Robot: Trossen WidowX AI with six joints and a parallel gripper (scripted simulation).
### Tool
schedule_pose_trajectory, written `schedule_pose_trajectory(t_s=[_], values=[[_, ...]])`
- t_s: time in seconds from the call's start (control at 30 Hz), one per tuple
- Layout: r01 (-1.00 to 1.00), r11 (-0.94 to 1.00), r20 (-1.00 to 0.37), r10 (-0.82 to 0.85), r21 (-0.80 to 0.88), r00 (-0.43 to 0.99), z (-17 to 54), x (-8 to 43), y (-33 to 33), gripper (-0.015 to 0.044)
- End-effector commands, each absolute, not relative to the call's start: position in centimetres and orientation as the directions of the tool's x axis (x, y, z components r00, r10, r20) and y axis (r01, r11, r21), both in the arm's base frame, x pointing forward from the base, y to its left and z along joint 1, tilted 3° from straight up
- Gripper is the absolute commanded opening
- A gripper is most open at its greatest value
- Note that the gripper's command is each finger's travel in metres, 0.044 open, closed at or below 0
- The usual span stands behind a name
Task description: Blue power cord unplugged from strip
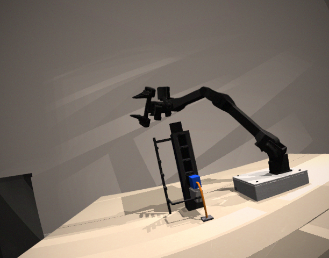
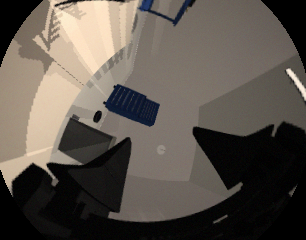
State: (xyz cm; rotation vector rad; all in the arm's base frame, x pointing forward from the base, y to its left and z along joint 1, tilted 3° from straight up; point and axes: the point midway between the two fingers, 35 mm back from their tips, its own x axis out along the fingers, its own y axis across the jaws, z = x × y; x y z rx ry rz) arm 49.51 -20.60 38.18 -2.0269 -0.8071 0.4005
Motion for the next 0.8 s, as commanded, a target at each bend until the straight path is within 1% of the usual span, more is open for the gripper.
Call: schedule_pose_trajectory(t_s=[0.0, 0.07, 0.27, 0.5, 0.77], values=[[0.384, -0.386, 0.026, 0.677, -0.839, 0.736, 38.2, 49.6, -20.4, 0.0374], [0.343, -0.345, 0.026, 0.672, -0.874, 0.740, 38.1, 50.4, -19.1, 0.0321], [0.129, -0.159, -0.006, 0.652, -0.979, 0.758, 37.2, 53.0, -12.9, 0.0164], [-0.158, 0.034, -0.101, 0.632, -0.987, 0.769, 35.0, 54.3, -5.3, 0.0160], [-0.468, 0.188, -0.271, 0.608, -0.864, 0.746, 31.4, 53.3, 3.0, 0.0160]])
